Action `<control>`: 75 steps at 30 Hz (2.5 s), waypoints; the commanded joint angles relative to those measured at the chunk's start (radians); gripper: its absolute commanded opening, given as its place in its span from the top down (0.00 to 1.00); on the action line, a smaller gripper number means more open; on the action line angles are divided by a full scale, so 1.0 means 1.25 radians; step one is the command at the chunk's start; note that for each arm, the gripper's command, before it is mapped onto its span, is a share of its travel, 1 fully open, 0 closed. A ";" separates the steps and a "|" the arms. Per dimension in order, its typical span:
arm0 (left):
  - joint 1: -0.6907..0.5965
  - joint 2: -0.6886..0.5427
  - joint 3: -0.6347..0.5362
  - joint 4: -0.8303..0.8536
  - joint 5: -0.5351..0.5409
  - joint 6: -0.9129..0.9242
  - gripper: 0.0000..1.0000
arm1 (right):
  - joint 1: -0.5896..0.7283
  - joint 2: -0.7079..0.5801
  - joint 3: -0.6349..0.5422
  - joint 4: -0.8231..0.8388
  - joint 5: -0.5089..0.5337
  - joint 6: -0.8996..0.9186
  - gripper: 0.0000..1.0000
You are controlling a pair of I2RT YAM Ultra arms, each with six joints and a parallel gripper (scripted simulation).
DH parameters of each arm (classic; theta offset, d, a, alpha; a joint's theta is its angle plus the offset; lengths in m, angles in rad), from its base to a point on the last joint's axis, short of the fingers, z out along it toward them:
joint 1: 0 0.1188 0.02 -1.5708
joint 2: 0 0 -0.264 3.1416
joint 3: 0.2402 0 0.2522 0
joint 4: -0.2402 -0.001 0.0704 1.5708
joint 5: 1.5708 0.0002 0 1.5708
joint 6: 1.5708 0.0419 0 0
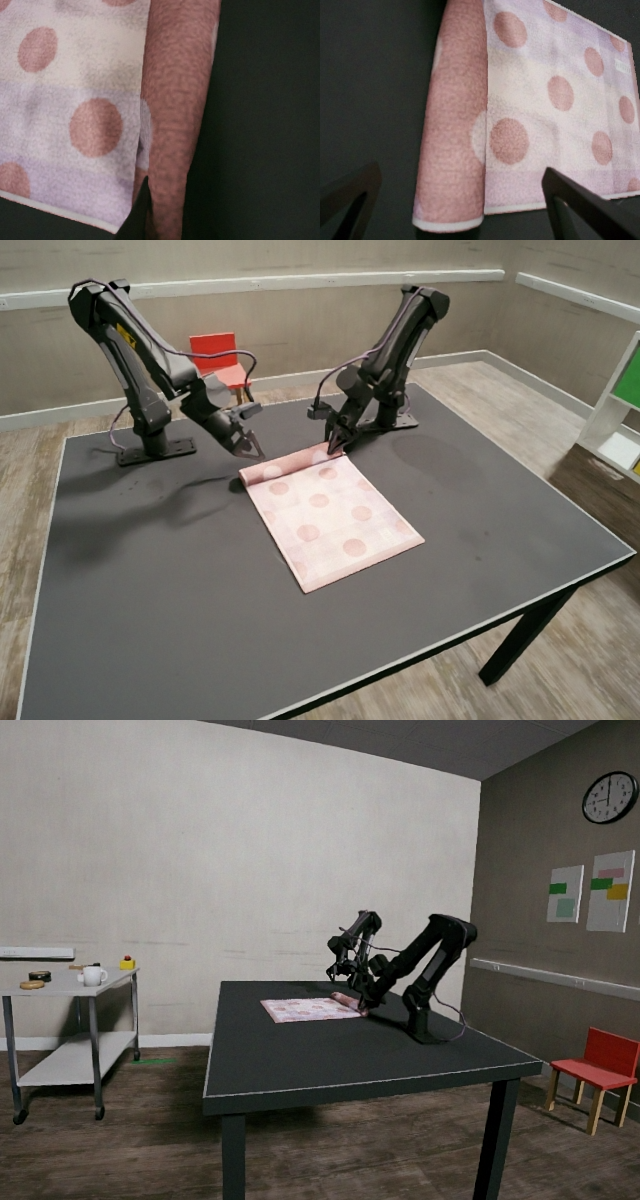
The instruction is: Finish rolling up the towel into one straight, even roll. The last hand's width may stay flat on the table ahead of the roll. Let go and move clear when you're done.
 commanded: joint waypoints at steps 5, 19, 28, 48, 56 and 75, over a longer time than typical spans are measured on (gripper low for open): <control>0.097 0.030 0.045 -0.074 0.174 -0.002 0.81 | -0.004 0.011 0.006 0.022 -0.009 -0.010 0.02; 0.331 0.211 0.155 -0.186 0.539 0.031 0.81 | -0.012 0.018 -0.002 0.035 -0.014 -0.018 0.02; 0.408 0.335 0.217 -0.261 0.677 0.076 0.81 | -0.012 0.019 -0.002 0.035 -0.014 -0.018 0.02; 0.463 0.501 0.295 -0.372 0.794 0.175 0.81 | -0.029 0.036 0.022 0.018 -0.031 -0.044 0.02; 0.463 0.525 0.288 -0.347 0.794 0.179 0.81 | -0.050 0.064 0.058 -0.008 -0.054 -0.082 0.02; 0.463 0.525 0.288 -0.347 0.794 0.180 0.81 | -0.042 0.181 -0.066 0.231 -0.051 -0.078 0.02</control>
